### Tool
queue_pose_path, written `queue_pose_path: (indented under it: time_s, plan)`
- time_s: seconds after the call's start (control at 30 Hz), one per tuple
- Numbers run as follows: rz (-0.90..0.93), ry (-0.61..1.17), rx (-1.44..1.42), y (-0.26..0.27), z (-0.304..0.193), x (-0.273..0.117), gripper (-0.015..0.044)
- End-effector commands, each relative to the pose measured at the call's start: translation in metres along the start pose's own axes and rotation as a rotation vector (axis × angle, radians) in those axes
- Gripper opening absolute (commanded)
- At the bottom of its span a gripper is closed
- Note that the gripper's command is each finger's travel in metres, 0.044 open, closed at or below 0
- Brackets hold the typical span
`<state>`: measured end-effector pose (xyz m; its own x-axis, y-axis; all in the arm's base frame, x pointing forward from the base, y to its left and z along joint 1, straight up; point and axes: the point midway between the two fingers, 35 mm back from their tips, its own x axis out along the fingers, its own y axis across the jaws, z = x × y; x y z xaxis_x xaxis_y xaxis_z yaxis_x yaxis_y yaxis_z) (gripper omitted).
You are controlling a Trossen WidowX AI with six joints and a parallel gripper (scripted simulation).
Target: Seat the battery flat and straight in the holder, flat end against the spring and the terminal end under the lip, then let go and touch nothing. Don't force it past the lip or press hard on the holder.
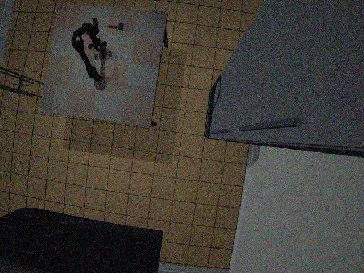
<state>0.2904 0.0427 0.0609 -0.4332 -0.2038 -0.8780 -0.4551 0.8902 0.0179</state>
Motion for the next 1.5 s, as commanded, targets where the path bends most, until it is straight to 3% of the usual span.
queue_pose_path:
  time_s: [0.0,1.47]
  plan:
    - [0.003,-0.006,0.005,0.0,0.0048,-0.0015,0.0065]
    - [0.016,-0.162,0.005,-0.0007,0.0085,0.0009,0.0065]
